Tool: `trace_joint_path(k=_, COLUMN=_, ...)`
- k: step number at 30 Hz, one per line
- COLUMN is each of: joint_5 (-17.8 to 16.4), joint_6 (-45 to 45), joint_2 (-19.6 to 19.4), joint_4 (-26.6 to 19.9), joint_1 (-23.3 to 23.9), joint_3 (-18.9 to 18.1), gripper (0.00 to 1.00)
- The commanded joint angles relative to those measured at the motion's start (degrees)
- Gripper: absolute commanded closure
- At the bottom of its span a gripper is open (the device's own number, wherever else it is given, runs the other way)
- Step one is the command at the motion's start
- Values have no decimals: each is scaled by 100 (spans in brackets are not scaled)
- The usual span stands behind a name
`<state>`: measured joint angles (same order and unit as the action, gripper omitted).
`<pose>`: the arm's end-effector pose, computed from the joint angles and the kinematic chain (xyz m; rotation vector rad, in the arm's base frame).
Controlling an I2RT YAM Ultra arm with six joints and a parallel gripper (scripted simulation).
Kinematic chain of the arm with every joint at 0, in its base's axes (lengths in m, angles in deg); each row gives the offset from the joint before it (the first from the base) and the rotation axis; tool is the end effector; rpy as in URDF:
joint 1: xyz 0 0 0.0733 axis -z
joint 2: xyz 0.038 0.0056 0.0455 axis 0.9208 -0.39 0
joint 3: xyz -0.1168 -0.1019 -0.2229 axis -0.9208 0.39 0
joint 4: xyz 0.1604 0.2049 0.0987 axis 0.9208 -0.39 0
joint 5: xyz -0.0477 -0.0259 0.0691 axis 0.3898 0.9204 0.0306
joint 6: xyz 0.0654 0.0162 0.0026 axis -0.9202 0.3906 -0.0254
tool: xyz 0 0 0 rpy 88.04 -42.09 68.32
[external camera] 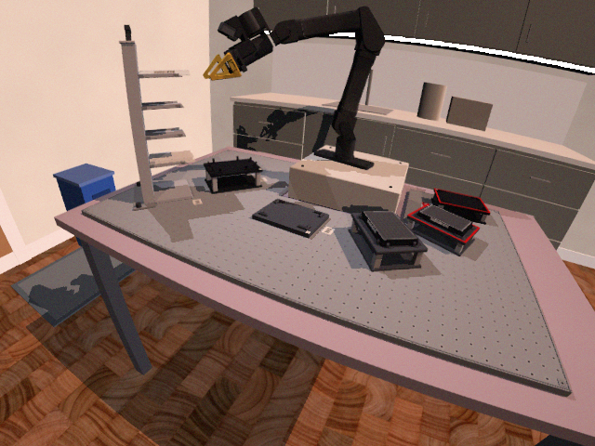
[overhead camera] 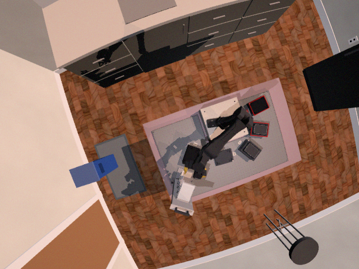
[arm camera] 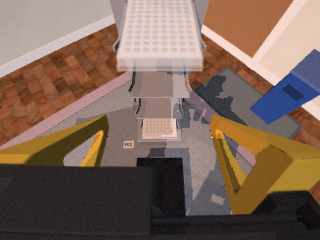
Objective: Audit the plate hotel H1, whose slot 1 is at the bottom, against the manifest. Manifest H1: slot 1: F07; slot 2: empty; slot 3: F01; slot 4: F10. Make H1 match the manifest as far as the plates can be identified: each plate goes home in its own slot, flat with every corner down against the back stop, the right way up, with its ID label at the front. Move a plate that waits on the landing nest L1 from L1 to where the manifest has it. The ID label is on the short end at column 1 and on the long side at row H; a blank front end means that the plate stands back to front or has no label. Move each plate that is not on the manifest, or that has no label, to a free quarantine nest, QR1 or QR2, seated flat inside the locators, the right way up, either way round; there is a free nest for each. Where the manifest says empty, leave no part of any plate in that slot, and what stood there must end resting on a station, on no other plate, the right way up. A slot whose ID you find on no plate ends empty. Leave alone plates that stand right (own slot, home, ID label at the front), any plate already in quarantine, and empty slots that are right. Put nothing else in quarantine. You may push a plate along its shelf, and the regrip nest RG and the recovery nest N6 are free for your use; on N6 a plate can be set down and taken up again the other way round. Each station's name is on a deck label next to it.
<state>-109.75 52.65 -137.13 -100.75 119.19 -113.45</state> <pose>0.2259 -0.2572 0.3012 0.5136 2.0472 -0.2795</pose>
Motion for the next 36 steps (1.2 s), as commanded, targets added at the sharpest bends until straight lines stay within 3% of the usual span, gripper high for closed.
trace_joint_path(k=1, joint_5=0, joint_6=-13, joint_2=28, joint_4=26, joint_1=-1, joint_3=-29, gripper=0)
trace_joint_path(k=31, joint_5=0, joint_6=-13, joint_2=28, joint_4=26, joint_1=-1, joint_3=-29, gripper=0)
trace_joint_path(k=36, joint_5=-60, joint_6=28, joint_2=194, joint_4=-29, joint_1=70, joint_3=98, gripper=0)
